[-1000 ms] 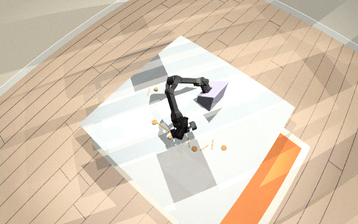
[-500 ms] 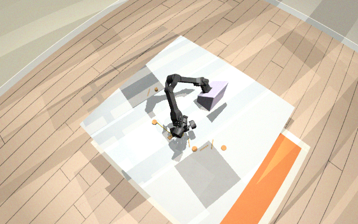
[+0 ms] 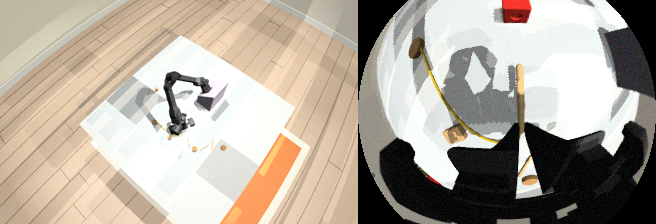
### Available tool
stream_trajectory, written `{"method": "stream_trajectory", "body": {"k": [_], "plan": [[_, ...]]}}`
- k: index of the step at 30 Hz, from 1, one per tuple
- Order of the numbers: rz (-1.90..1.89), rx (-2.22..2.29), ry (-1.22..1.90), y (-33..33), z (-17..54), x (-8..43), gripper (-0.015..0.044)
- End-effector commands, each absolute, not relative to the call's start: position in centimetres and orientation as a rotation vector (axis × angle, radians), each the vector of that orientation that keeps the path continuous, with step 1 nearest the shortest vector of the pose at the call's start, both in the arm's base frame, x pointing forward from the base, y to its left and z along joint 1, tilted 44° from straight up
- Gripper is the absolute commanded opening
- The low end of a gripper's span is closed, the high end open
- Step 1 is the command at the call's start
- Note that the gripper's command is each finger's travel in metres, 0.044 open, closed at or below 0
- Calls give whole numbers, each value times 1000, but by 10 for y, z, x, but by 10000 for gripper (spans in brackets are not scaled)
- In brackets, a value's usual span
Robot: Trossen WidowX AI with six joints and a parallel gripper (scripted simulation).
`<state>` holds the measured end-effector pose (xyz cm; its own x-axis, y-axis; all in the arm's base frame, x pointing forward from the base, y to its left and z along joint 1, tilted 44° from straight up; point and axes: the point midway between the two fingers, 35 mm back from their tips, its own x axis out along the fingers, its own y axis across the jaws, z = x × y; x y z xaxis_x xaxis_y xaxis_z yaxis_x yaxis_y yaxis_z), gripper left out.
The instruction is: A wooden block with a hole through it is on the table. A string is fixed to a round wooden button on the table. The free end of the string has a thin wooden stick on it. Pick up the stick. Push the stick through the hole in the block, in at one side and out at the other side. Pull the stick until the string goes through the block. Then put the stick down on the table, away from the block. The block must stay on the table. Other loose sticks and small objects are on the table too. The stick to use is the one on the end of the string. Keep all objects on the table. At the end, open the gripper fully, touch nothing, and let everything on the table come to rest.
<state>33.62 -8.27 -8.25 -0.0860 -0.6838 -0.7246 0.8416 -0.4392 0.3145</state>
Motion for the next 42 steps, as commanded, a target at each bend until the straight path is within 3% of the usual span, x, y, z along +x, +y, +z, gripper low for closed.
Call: {"method": "stream_trajectory", "body": {"k": [1, 42], "plan": [[-1754, 1023, 218, -88, -79, 332, 0], [-1756, 1017, 215, -118, -48, 301, 0]]}}
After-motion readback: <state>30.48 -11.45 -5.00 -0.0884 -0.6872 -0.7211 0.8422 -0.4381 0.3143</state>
